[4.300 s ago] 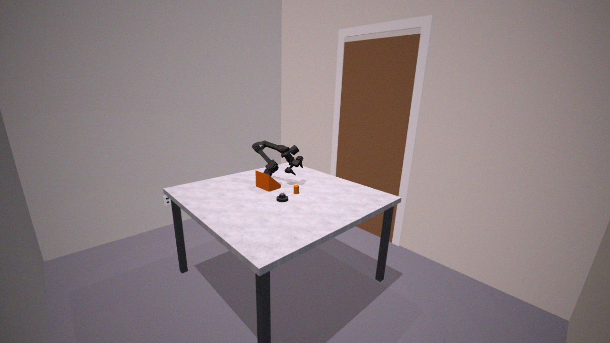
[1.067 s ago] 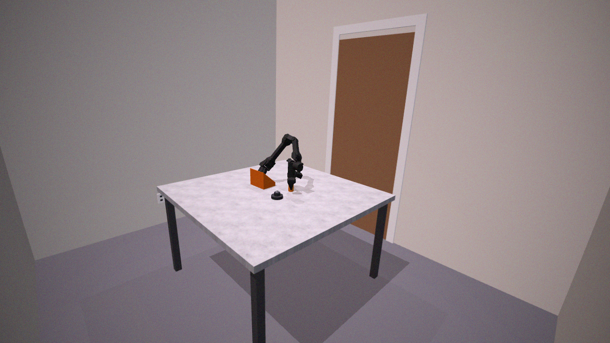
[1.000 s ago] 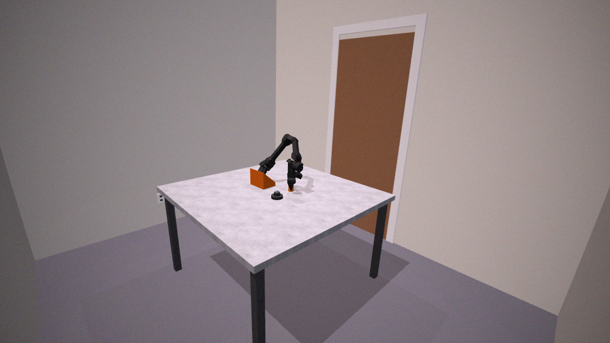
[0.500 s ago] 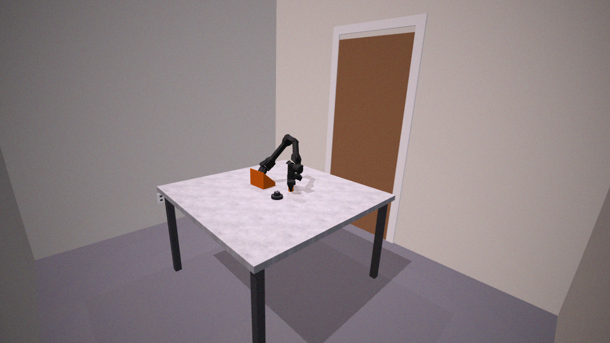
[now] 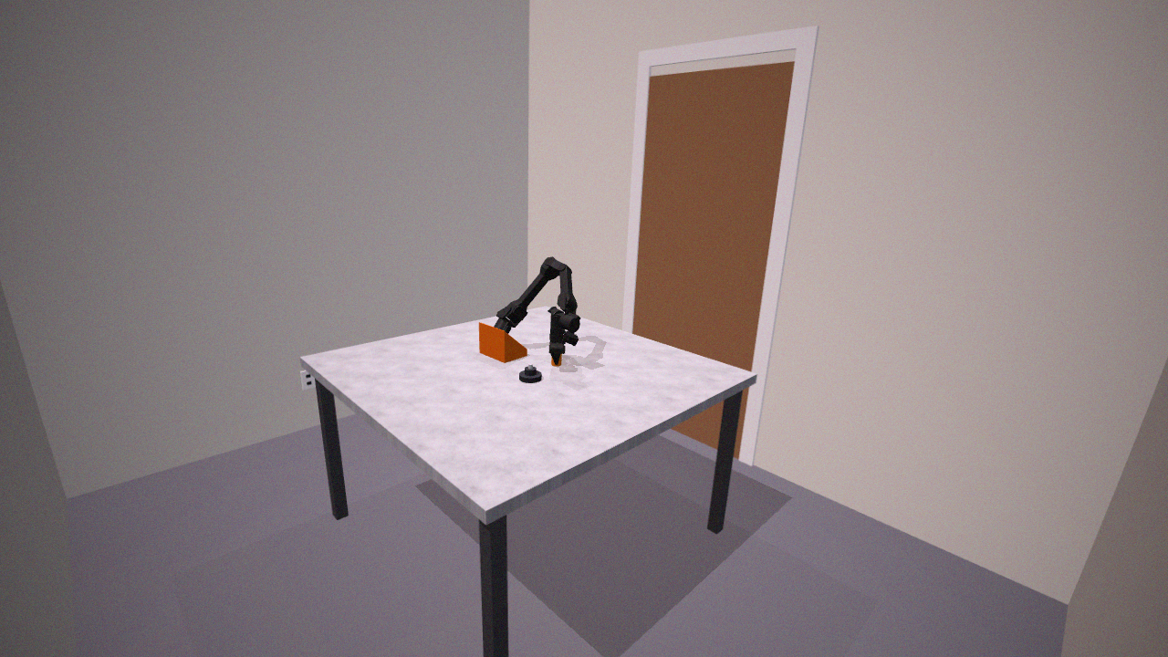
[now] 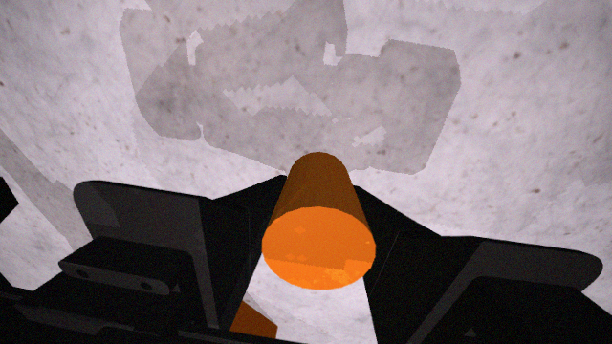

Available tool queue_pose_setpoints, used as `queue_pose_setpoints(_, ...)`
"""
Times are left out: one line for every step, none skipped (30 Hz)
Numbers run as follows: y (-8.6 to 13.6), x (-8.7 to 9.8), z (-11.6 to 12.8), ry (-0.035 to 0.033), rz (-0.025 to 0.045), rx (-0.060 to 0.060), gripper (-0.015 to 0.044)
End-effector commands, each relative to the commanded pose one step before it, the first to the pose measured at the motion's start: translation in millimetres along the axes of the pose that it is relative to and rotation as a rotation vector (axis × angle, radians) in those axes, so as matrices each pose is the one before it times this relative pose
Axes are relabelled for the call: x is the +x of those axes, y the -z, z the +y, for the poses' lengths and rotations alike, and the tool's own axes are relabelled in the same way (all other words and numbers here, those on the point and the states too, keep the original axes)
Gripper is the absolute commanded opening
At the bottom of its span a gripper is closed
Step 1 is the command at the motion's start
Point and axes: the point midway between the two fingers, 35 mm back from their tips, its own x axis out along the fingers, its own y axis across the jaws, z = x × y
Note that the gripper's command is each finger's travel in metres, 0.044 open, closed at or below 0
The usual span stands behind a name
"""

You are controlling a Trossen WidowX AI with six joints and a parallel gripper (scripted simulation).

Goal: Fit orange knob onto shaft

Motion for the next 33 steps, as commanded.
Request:
queue_pose_setpoints(-3.83, -20.8, -6.91, 0.01646, -0.00688, -0.0048, 0.0)
queue_pose_setpoints(-0.33, -5.9, -1.03, 0.00104, 0.00086, 0.0001, 0.0)
queue_pose_setpoints(-0.25, -5.95, -0.9, 0.00089, 0.00079, 0.0001, 0.0)
queue_pose_setpoints(-0.18, -6.0, -0.76, 0.00074, 0.00072, 0.0001, 0.0)
queue_pose_setpoints(-0.11, -6.05, -0.63, 0.00059, 0.00065, 0.0001, 0.0)
queue_pose_setpoints(-0.04, -6.09, -0.49, 0.00044, 0.00056, 0.0001, 0.0)
queue_pose_setpoints(0.03, -6.13, -0.35, 0.0003, 0.00048, 0.0001, 0.0)
queue_pose_setpoints(0.09, -6.16, -0.21, 0.00016, 0.00039, 0.0001, 0.0)
queue_pose_setpoints(0.15, -6.19, -0.07, 0.00002, 0.0003, 0.0001, 0.0)
queue_pose_setpoints(0.21, -6.22, 0.08, -0.00012, 0.0002, 0.0001, 0.0)
queue_pose_setpoints(0.26, -6.24, 0.23, -0.00026, 0.0001, 0.0001, 0.0)
queue_pose_setpoints(0.32, -6.26, 0.37, -0.00039, -0.00001, 0.0001, 0.0)
queue_pose_setpoints(0.37, -6.27, 0.53, -0.00052, -0.00012, 0.0, 0.0)
queue_pose_setpoints(0.41, -6.28, 0.68, -0.00065, -0.00023, 0.0, 0.0)
queue_pose_setpoints(0.46, -6.28, 0.83, -0.00077, -0.00035, 0.0, 0.0)
queue_pose_setpoints(0.49, -6.28, 0.99, -0.00089, -0.00047, 0.0, 0.0)
queue_pose_setpoints(0.53, -6.28, 1.14, -0.00101, -0.0006, 0.0, 0.0)
queue_pose_setpoints(0.56, -6.27, 1.3, -0.00112, -0.00073, -0.0001, 0.0)
queue_pose_setpoints(0.49, -5.18, 1.19, -0.00101, -0.0007, -0.0001, 0.0)
queue_pose_setpoints(0.3, -3.1, 0.77, -0.00064, -0.00046, 0.0, 0.0)
queue_pose_setpoints(0.1, -1.03, 0.26, -0.00022, -0.00016, 0.0, 0.0)
queue_pose_setpoints(0.0, 0.0, 0.0, 0.0, 0.0, 0.0, 0.0)
queue_pose_setpoints(0.0, 0.0, 0.0, 0.0, 0.0, 0.0, 0.0)
queue_pose_setpoints(-0.03, 0.34, -0.03, 0.00154, -0.00019, 0.0005, 0.0)
queue_pose_setpoints(-0.05, 0.22, 0.07, 0.0049, -0.00014, 0.0007, 0.0)
queue_pose_setpoints(-0.06, -0.08, 0.19, 0.00738, -0.00003, 0.0007, 0.0)
queue_pose_setpoints(-0.08, -0.42, 0.33, 0.01061, 0.00008, 0.0007, 0.0)
queue_pose_setpoints(-0.09, -0.69, 0.4, 0.01216, 0.00017, 0.0006, 0.0)
queue_pose_setpoints(-0.11, -0.99, 0.49, 0.01449, 0.00024, 0.0005, 0.0)
queue_pose_setpoints(-0.12, -1.29, 0.57, 0.01694, 0.0003, 0.0005, 0.0)
queue_pose_setpoints(-0.12, -1.33, 0.53, 0.01607, 0.00029, 0.0003, 0.0)
queue_pose_setpoints(-0.12, -1.44, 0.52, 0.0165, 0.00031, 0.0003, 0.0)
queue_pose_setpoints(-0.12, -1.57, 0.53, 0.01723, 0.00034, 0.0002, 0.0)
